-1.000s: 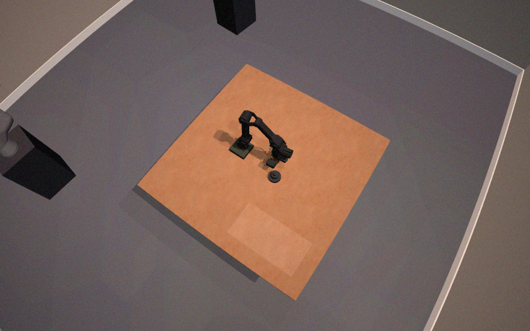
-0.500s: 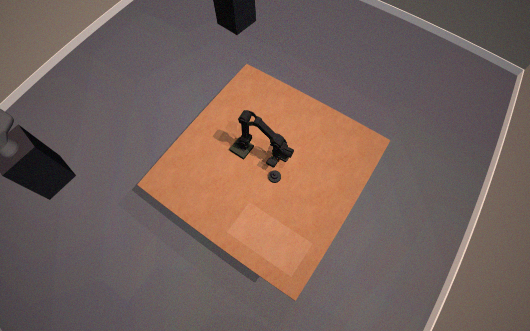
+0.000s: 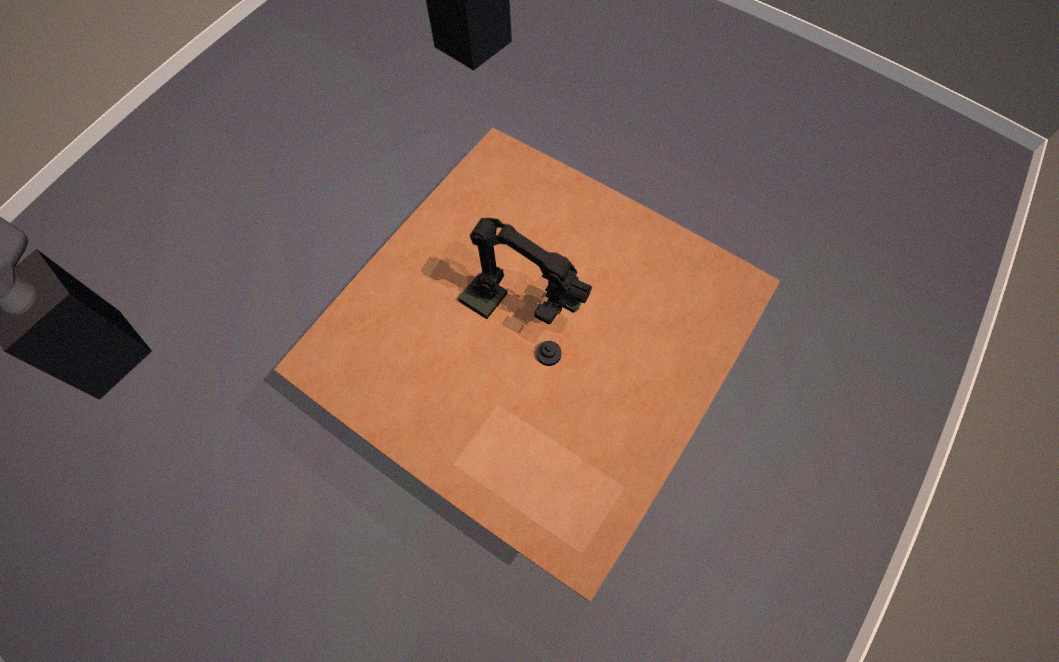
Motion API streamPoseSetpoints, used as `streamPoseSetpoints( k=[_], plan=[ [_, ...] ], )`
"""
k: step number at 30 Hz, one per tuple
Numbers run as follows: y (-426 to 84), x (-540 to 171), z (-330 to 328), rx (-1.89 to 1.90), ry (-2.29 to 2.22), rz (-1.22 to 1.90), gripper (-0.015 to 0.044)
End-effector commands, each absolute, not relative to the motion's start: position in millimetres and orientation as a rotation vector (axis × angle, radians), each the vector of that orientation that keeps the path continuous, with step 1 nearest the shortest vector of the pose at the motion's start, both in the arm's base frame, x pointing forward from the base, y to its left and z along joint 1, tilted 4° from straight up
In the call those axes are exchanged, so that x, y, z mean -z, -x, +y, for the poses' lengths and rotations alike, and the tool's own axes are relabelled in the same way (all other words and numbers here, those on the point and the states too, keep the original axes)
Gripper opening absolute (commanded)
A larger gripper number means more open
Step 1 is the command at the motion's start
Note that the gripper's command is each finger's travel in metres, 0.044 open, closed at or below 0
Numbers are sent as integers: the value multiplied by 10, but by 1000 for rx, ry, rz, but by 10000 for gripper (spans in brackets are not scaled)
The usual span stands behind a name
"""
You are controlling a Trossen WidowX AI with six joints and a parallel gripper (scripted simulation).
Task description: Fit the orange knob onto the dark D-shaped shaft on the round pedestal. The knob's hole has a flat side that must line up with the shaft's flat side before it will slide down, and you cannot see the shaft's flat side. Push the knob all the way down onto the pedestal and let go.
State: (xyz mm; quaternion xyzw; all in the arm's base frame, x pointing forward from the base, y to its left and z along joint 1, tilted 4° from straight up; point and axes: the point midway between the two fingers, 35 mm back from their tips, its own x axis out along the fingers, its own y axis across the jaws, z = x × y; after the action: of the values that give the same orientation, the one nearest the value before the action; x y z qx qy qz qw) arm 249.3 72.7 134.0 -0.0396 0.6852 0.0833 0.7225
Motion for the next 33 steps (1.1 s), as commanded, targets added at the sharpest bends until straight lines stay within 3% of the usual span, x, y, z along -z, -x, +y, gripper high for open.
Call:
streamPoseSetpoints(
  k=[1, 33],
  plan=[
    [-2455, -1571, 712, -179, 87, 1503, 0],
    [-2858, -1491, 192, -168, 94, 1496, 0]
  ],
)
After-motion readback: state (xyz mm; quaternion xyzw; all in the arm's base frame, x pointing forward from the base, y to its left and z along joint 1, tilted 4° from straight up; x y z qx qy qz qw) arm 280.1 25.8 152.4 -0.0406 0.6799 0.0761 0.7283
